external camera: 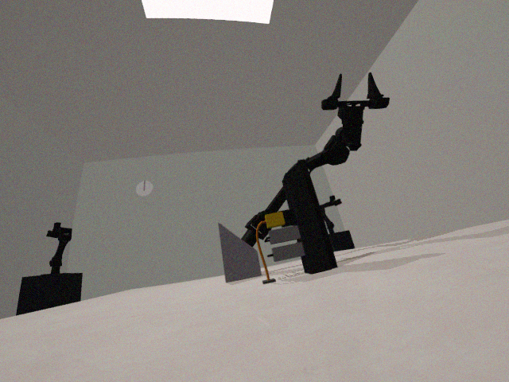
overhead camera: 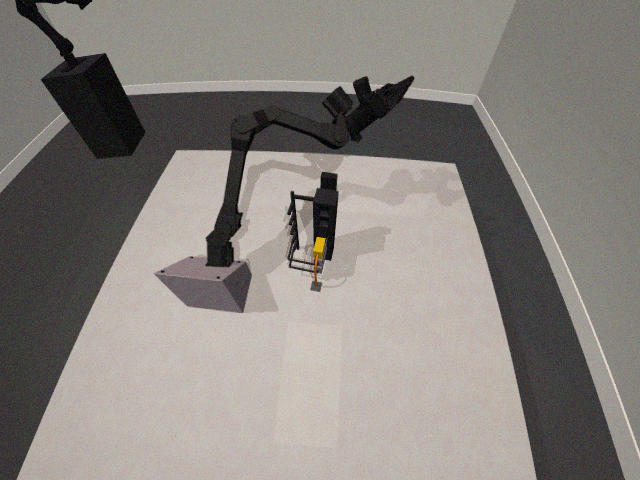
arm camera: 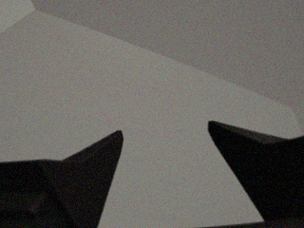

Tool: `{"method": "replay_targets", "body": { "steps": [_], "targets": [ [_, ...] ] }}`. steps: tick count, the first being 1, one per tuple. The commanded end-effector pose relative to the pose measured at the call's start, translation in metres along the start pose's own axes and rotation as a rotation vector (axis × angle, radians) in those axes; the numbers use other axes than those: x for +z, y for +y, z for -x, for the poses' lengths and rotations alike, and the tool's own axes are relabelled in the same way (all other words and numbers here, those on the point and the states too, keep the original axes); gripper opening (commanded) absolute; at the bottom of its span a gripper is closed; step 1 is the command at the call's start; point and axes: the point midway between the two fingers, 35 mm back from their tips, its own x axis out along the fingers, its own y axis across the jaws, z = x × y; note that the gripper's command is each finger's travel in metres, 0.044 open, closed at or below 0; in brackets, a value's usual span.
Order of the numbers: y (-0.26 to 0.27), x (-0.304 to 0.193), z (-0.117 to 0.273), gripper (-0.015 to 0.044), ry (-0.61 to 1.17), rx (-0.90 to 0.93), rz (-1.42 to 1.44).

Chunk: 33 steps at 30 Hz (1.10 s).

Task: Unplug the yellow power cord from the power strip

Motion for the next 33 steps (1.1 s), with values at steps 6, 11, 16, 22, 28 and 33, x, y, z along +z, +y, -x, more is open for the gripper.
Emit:
{"method": "replay_targets", "body": {
  "steps": [6, 11, 16, 22, 28, 33],
  "targets": [
    [-0.016, -0.065, -0.01, 0.0242, 0.201, 0.078, 0.114],
    [-0.054, -0.137, -0.005, 0.016, 0.475, 0.11, 0.189],
    [-0.106, -0.199, 0.018, 0.016, 0.775, 0.076, 0.208],
    [-0.174, -0.249, 0.066, 0.016, 1.139, -0.05, 0.157],
    [-0.238, -0.271, 0.133, 0.016, 1.495, -0.278, 0.025],
    [-0.275, -0.266, 0.195, 0.016, 1.76, -0.554, -0.168]
  ]
}}
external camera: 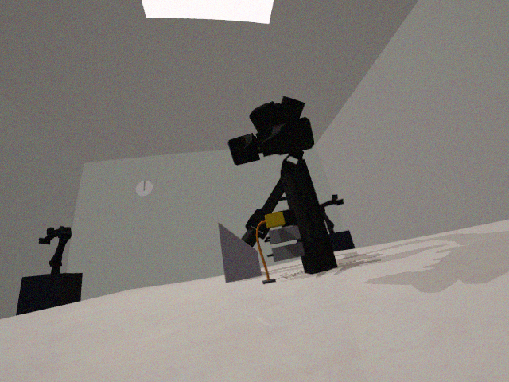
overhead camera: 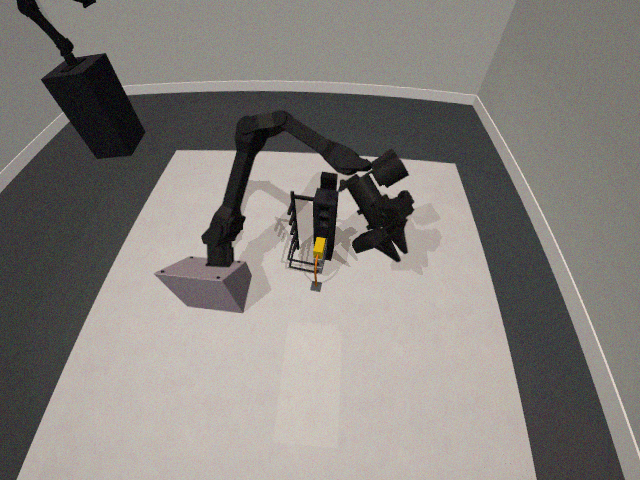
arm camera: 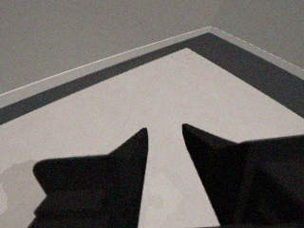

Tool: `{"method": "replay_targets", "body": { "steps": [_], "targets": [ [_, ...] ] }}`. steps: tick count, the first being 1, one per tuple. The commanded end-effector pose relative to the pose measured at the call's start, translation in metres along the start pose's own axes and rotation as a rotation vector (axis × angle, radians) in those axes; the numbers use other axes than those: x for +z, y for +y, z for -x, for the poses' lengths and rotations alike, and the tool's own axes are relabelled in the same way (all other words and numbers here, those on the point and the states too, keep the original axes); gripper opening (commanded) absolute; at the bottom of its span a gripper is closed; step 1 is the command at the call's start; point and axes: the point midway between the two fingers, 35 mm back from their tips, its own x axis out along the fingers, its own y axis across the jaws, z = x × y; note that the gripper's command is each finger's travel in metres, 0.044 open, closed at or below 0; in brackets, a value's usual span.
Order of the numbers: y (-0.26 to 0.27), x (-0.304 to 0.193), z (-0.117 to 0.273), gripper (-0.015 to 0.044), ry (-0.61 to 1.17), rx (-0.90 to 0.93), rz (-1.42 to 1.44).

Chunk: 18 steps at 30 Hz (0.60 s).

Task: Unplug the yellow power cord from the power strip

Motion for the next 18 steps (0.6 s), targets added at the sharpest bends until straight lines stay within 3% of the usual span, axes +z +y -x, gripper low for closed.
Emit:
{"method": "replay_targets", "body": {
  "steps": [1, 11, 18],
  "targets": [
    [-0.048, -0.054, -0.001, 0.016, 0.308, -0.084, -0.265],
    [-0.098, -0.147, 0.064, 0.016, 0.927, -0.317, -0.991],
    [-0.099, -0.151, 0.071, 0.016, 0.971, -0.337, -1.051]
  ]
}}
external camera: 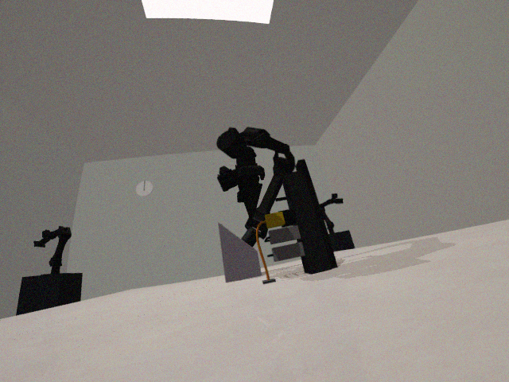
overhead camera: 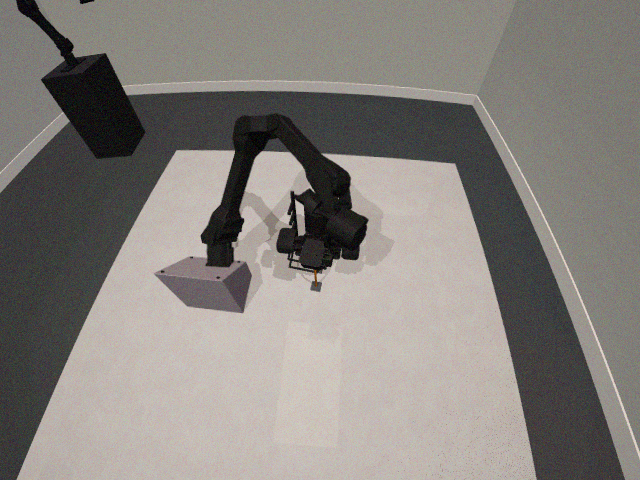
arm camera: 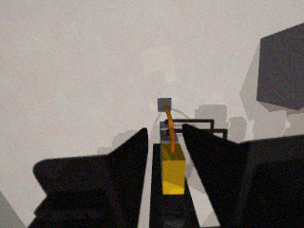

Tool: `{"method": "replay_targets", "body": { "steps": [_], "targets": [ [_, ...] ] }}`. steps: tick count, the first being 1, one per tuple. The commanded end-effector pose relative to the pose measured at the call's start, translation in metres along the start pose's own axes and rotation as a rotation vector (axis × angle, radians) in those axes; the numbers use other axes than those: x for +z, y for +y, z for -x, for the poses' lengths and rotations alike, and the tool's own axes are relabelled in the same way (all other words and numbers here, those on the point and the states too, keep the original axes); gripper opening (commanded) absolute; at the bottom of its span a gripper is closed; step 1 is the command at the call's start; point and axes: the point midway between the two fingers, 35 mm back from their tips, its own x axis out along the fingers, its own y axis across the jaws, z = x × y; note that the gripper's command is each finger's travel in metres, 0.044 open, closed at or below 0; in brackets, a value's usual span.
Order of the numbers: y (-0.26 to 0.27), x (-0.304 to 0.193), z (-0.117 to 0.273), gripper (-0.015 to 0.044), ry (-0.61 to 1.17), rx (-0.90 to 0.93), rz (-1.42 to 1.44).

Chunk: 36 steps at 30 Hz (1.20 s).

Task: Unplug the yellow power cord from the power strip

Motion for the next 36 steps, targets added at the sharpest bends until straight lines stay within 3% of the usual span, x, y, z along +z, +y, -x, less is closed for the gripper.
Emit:
{"method": "replay_targets", "body": {
  "steps": [1, 36],
  "targets": [
    [-0.009, -0.006, -0.001, 0.016, 0.068, -0.02, -0.084],
    [-0.006, -0.045, 0.002, 0.016, 0.07, -0.02, -0.085]
  ]
}}
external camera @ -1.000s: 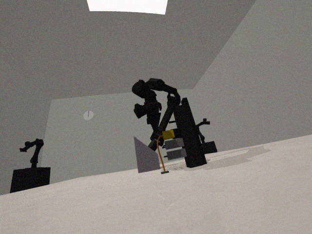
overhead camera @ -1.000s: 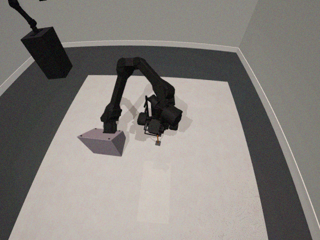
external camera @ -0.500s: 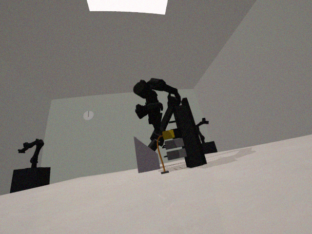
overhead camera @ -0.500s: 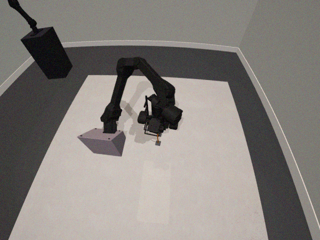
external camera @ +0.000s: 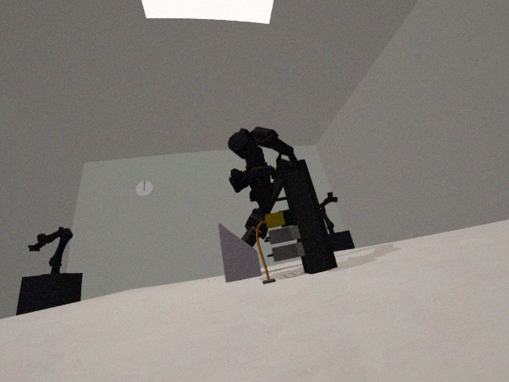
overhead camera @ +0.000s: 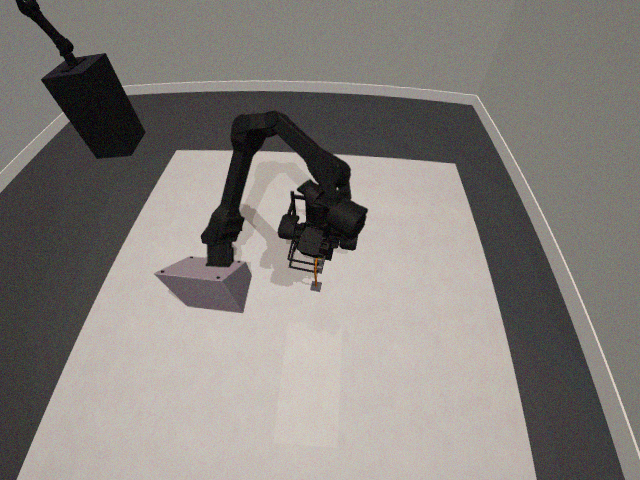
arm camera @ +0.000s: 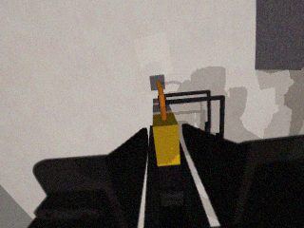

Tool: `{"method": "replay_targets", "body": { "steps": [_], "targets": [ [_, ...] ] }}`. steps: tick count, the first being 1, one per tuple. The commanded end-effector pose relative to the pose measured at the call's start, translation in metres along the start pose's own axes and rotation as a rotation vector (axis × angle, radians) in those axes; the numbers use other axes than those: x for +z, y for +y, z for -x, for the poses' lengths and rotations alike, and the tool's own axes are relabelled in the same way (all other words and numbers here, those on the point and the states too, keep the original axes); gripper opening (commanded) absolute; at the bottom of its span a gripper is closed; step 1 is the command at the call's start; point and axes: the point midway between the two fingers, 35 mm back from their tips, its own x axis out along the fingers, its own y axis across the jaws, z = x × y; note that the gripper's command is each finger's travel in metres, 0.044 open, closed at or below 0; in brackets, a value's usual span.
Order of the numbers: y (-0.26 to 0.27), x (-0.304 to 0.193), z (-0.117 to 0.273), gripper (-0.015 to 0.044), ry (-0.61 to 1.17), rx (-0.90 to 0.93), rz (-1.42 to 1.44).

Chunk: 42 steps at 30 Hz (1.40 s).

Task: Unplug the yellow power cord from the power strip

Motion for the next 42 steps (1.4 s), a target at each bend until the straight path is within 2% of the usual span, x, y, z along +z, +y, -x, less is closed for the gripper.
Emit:
{"method": "replay_targets", "body": {
  "steps": [1, 19, 23, 31, 42],
  "targets": [
    [-0.001, -0.008, 0.0, 0.016, 0.003, 0.002, -0.001],
    [-0.001, -0.008, -0.012, 0.016, 0.004, 0.003, -0.001],
    [0.0, -0.008, -0.009, 0.0055, -0.001, 0.003, 0.005],
    [0.0, -0.008, -0.009, 0.0002, -0.001, 0.003, 0.005],
    [0.002, 0.006, -0.009, 0.0, -0.003, 0.004, 0.004]
  ]
}}
